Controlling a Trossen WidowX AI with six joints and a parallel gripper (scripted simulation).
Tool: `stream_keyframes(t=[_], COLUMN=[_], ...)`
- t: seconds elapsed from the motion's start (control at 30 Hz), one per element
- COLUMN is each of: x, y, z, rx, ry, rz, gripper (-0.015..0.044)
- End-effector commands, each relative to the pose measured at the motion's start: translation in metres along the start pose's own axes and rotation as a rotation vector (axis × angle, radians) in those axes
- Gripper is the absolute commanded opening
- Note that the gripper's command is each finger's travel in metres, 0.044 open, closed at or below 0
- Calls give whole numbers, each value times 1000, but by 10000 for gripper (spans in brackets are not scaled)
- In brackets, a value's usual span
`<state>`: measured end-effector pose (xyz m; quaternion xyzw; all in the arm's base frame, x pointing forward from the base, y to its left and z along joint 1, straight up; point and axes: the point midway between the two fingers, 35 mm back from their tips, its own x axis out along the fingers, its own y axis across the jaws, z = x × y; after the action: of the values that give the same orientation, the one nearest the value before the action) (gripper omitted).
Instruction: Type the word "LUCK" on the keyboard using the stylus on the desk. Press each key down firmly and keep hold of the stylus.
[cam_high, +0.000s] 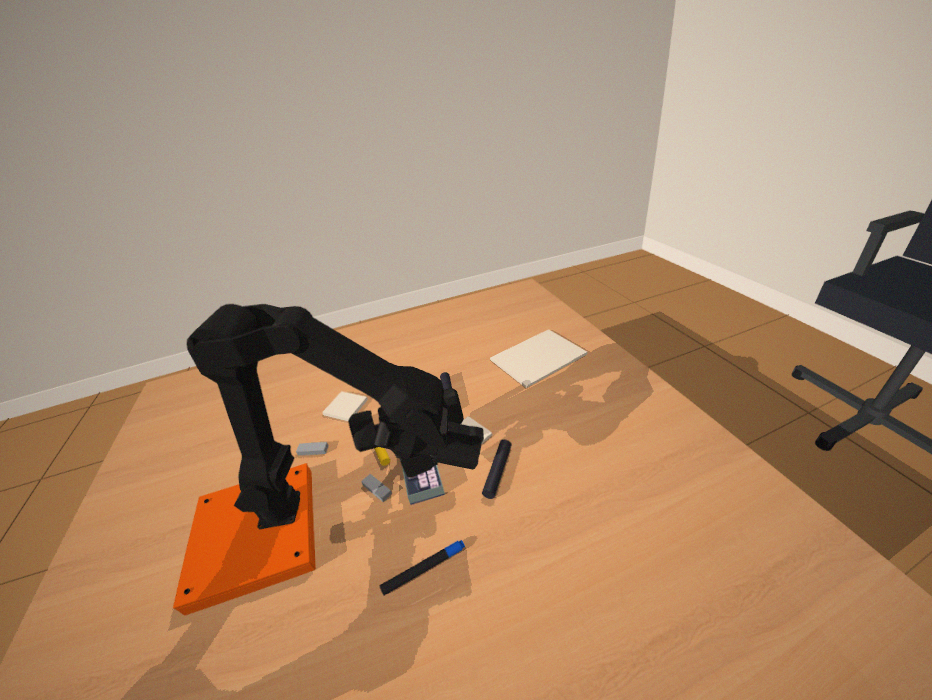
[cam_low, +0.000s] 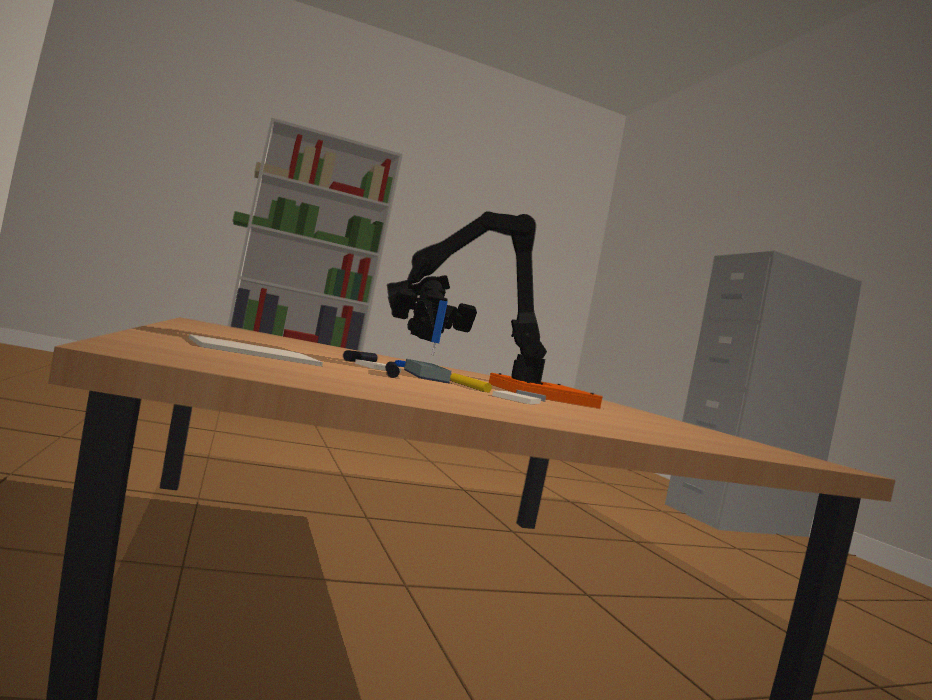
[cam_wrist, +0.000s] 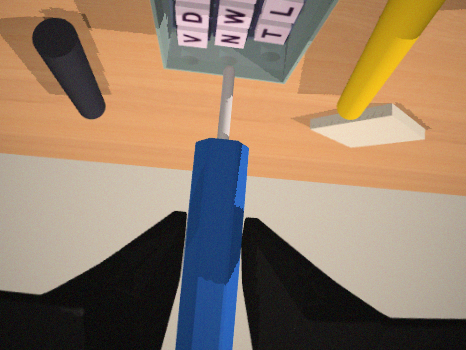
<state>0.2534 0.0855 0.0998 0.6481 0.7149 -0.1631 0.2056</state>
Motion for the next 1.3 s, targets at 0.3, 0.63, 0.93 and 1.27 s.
stream_keyframes(t=[0.3, 0.63, 0.93, 1.27], x=[11, 11, 12, 17], y=[-1, -1, 0, 0], z=[14, 13, 14, 23], rx=[7, 7, 7, 7], ry=[6, 6, 7, 7], rz=[2, 2, 2, 2], gripper=[0, 26, 81, 81])
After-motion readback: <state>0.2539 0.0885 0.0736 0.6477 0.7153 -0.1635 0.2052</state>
